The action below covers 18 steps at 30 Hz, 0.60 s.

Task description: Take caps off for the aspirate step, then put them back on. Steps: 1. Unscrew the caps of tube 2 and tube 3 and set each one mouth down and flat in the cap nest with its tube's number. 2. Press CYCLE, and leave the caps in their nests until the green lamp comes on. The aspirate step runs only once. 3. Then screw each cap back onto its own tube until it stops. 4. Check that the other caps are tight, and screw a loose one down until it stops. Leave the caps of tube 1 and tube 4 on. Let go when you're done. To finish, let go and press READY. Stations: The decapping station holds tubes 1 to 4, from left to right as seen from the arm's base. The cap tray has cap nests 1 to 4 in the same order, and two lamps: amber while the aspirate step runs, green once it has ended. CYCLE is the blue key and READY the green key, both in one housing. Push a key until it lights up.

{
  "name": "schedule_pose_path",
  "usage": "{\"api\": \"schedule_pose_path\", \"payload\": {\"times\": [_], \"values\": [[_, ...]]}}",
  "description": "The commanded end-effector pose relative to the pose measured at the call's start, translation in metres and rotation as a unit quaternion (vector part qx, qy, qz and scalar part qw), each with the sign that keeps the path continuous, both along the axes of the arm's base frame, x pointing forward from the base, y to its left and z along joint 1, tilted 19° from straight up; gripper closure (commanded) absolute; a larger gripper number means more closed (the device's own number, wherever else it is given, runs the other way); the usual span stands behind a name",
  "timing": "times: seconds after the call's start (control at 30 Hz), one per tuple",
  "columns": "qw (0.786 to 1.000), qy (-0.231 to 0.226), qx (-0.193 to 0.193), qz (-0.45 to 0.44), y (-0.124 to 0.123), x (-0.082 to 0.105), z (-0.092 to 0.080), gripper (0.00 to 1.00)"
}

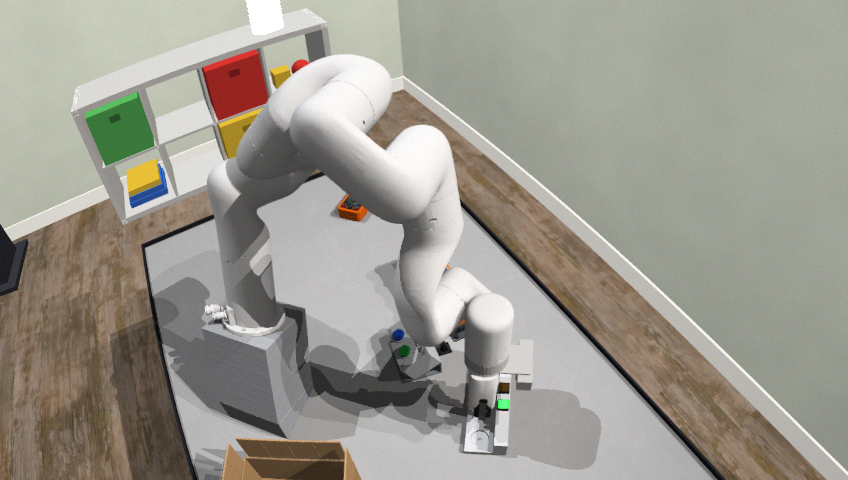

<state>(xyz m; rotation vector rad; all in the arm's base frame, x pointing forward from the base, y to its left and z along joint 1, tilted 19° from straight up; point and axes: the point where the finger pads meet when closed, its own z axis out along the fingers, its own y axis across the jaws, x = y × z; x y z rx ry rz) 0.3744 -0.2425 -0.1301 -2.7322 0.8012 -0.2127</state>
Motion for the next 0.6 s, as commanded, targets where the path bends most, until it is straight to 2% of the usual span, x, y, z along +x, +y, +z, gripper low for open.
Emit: {"api": "schedule_pose_path", "payload": {"times": [0.0,0.07,0.57], "values": [[1.000,-0.001,-0.001,-0.001,-0.008,-0.006,0.029,1.00],[1.000,-0.001,-0.001,-0.001,-0.008,-0.006,0.029,1.00],[1.000,-0.001,-0.002,-0.001,-0.025,-0.022,0.099,1.00]]}}
